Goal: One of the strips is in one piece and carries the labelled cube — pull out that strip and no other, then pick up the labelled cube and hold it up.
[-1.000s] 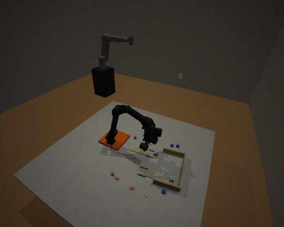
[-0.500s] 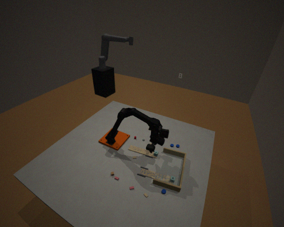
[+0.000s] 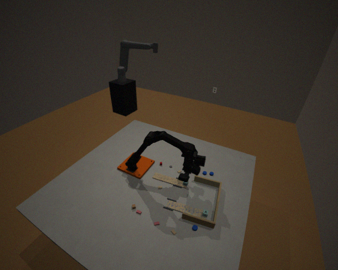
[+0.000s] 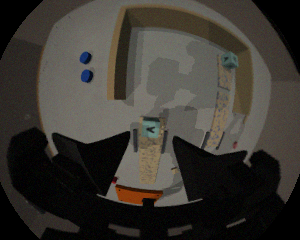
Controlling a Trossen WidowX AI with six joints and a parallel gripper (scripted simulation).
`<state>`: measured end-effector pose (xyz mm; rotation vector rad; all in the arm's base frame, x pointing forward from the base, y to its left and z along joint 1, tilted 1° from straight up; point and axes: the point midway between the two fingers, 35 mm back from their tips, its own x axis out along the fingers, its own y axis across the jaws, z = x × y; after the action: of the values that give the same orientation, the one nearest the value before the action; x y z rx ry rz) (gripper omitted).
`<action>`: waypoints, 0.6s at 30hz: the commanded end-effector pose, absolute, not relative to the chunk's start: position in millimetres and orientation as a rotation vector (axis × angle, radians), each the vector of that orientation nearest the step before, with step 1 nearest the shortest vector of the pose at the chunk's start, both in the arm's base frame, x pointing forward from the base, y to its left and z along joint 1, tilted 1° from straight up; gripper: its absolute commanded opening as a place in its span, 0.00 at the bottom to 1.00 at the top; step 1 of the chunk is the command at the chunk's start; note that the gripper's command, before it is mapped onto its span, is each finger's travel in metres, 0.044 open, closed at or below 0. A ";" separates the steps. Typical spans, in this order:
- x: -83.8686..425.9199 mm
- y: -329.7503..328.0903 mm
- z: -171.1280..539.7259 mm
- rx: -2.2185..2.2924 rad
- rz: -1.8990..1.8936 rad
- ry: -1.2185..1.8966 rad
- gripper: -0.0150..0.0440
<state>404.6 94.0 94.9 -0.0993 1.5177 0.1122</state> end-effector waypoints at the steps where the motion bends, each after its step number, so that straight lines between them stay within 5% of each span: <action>1: 405.6 95.3 84.5 -0.099 0.116 1.528 0.68; 18: 406.2 95.9 56.7 -0.099 0.116 1.528 0.68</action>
<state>406.8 95.1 65.6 -0.1003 1.5198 0.1130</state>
